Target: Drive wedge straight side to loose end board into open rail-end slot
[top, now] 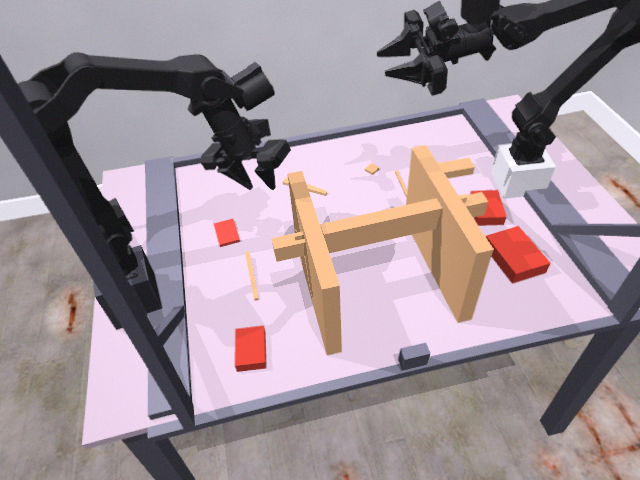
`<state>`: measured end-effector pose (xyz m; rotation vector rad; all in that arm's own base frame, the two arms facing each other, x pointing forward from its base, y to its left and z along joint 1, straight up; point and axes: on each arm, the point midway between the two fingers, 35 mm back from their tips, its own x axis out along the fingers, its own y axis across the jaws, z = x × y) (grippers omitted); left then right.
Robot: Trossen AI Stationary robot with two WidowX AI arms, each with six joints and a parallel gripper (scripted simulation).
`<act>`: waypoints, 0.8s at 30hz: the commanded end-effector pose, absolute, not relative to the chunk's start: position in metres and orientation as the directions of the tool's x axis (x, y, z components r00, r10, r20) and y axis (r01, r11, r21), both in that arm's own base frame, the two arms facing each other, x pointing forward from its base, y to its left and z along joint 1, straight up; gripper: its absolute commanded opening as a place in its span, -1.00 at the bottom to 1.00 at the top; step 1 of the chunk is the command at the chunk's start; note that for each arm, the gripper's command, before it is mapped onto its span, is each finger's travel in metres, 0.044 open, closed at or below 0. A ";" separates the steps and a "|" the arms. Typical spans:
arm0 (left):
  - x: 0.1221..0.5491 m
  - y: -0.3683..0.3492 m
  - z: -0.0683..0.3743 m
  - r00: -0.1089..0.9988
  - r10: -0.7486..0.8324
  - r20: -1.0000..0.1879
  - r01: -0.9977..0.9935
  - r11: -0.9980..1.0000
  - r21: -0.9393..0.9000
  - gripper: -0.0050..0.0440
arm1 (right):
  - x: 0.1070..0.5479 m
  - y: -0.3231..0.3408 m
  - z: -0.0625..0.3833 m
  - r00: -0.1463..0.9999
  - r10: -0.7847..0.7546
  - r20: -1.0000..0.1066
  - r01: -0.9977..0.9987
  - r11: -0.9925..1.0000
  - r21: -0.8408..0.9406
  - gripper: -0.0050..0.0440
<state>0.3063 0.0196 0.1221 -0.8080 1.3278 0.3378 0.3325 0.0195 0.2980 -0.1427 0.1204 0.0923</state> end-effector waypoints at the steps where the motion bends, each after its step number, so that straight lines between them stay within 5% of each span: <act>1: 0.318 0.015 0.133 0.248 -0.231 -0.941 -0.530 0.781 -0.331 0.32 | 0.339 0.032 0.305 0.976 0.133 -0.170 -0.166 0.966 -0.196 0.32; 11: 0.333 -0.002 0.144 0.185 -0.256 -0.949 -0.104 0.955 -0.278 0.32 | 0.349 0.067 0.275 0.872 0.259 -0.415 -0.410 0.849 -0.333 0.32; 14: 0.328 0.000 0.140 0.173 -0.256 -0.951 -0.128 0.952 -0.279 0.32 | 0.347 0.061 0.271 0.880 0.235 -0.414 -0.385 0.863 -0.328 0.32; 24: 0.344 -0.016 0.151 0.141 -0.270 -0.952 0.248 0.941 -0.230 0.32 | 0.347 0.094 0.253 0.743 0.338 -0.578 -0.607 0.704 -0.368 0.32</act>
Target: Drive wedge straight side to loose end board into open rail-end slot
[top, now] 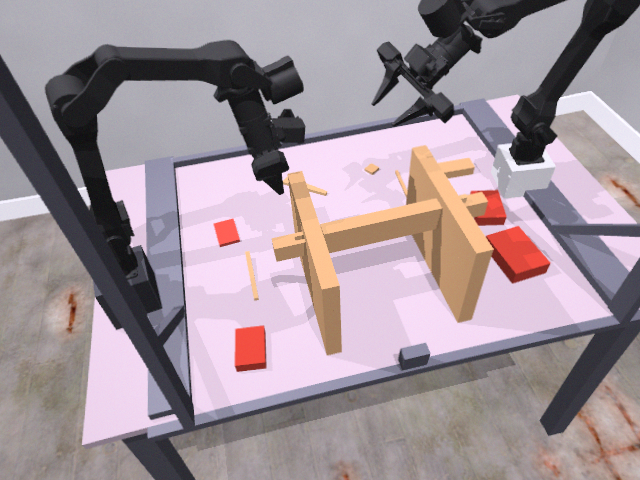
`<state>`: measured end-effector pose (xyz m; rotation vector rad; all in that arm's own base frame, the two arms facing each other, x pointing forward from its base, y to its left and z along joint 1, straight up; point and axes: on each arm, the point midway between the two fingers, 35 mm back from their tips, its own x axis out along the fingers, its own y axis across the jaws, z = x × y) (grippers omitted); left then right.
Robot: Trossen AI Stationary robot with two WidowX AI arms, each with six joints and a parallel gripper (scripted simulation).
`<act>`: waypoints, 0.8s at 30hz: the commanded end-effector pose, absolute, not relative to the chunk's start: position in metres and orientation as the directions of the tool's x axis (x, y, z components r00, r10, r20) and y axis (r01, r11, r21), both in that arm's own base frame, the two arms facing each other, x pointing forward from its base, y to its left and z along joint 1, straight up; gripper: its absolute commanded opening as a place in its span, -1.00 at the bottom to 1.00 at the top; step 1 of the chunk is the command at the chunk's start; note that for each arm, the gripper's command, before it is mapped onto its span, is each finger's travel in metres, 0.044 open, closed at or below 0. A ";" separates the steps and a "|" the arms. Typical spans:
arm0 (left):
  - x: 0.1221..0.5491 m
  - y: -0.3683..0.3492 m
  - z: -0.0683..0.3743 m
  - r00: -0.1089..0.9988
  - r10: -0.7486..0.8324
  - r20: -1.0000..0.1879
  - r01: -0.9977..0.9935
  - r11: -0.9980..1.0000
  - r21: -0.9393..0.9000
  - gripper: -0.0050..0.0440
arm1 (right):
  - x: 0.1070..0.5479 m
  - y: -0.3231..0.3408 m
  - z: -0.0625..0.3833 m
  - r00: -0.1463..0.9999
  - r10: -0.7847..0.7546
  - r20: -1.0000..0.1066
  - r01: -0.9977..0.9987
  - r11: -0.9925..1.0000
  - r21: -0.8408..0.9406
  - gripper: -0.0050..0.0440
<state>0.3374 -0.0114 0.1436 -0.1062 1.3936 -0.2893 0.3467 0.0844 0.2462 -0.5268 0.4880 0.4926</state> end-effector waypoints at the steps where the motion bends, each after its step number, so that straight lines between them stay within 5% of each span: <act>1: 0.345 -0.017 0.151 0.137 -0.271 -0.953 0.272 0.935 -0.227 0.32 | 0.347 0.095 0.251 0.732 0.342 -0.589 -0.620 0.693 -0.368 0.32; 24: 0.354 -0.031 0.158 0.102 -0.277 -0.955 0.590 0.790 -0.166 0.32 | 0.336 0.119 0.232 0.567 0.401 -0.719 -0.791 0.507 -0.341 0.32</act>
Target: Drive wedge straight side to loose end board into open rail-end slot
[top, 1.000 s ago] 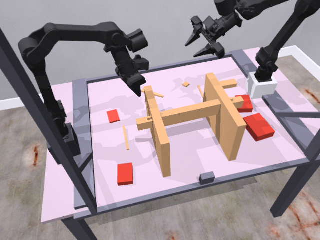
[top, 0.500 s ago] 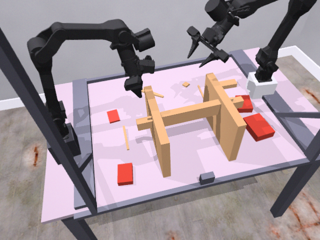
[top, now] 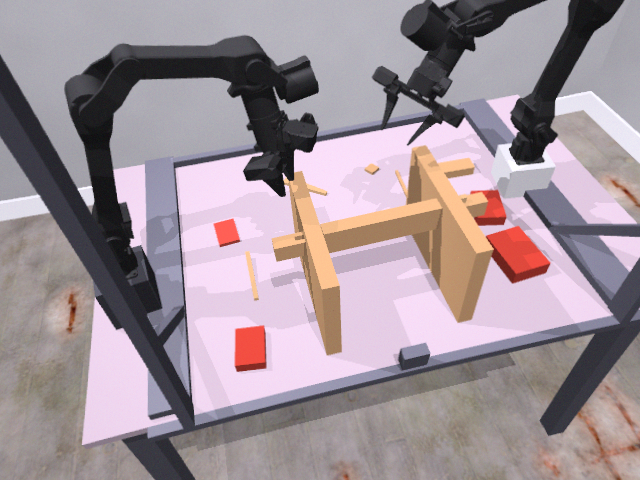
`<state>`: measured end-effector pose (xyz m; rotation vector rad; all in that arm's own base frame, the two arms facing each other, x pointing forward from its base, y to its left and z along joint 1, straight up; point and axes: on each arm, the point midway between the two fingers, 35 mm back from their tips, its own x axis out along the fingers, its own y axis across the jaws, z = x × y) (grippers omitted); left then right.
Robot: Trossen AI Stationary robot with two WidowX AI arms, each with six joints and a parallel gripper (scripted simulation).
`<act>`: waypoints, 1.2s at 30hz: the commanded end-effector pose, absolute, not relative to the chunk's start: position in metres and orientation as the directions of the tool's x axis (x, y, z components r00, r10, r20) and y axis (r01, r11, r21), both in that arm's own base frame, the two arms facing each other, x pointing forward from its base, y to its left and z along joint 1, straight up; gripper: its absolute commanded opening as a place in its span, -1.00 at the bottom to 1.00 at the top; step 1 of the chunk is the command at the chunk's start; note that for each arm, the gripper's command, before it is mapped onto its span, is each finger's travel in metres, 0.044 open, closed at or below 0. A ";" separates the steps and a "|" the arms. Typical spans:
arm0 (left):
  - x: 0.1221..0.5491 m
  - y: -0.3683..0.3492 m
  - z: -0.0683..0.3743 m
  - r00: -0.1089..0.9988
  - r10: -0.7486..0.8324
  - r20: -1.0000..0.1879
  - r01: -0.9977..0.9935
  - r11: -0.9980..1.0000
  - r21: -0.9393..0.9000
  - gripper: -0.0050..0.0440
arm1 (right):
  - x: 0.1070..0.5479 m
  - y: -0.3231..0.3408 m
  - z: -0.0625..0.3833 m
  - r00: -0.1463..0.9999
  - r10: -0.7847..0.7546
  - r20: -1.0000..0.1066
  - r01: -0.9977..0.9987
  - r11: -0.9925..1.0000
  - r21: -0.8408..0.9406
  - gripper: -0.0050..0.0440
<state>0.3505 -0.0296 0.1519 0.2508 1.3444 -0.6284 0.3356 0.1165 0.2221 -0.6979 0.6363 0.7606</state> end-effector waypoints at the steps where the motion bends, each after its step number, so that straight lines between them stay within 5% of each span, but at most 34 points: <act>1: 0.355 -0.032 0.159 0.101 -0.279 -0.955 0.608 0.777 -0.162 0.32 | 0.335 0.121 0.232 0.558 0.405 -0.724 -0.800 0.494 -0.339 0.32; 17: 0.363 -0.049 0.163 0.047 -0.288 -0.956 0.859 0.500 -0.109 0.32 | 0.318 0.142 0.216 0.356 0.433 -0.828 -0.927 0.275 -0.255 0.32; 36: 0.375 -0.080 0.171 -0.034 -0.295 -0.955 0.994 -0.109 -0.002 0.32 | 0.281 0.177 0.204 -0.015 0.438 -0.899 -0.991 -0.125 -0.045 0.32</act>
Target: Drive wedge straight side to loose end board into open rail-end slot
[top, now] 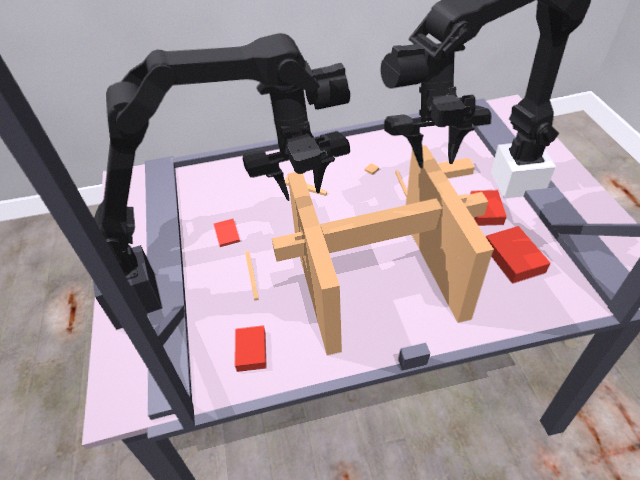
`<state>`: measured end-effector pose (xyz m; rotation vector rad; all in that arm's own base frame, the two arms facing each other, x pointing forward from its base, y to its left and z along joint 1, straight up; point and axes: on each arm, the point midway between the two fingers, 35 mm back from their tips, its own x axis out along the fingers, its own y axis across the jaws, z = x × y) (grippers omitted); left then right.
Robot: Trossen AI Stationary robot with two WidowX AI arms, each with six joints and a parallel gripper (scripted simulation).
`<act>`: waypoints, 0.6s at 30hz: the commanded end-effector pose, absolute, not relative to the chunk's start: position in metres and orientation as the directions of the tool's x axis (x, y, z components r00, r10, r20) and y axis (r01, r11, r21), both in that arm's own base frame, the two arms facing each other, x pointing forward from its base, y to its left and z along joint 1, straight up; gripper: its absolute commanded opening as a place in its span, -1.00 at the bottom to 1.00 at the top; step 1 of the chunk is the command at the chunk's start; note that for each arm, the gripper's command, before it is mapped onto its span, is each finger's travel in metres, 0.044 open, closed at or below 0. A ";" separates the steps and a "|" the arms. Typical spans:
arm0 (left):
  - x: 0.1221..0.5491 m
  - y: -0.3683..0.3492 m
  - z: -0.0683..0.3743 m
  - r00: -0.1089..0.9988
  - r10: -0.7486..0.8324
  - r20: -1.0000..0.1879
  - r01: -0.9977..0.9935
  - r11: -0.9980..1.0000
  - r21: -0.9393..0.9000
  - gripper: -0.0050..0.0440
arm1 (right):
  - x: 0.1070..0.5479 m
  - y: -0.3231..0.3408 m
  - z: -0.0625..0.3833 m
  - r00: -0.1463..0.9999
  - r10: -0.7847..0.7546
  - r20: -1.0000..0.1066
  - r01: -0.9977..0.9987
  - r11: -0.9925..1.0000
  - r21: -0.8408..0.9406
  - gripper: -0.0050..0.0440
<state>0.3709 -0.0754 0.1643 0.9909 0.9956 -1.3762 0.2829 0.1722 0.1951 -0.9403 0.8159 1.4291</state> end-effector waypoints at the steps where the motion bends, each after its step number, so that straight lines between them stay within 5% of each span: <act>1: 0.375 -0.081 0.171 -0.035 -0.297 -0.954 0.992 -0.128 0.004 0.32 | 0.279 0.179 0.204 -0.030 0.440 -0.897 -0.989 -0.142 -0.037 0.32; 18: 0.377 -0.081 0.174 -0.024 -0.296 -0.955 0.990 -0.141 0.019 0.32 | 0.273 0.179 0.193 -0.045 0.439 -0.897 -0.988 -0.152 -0.025 0.32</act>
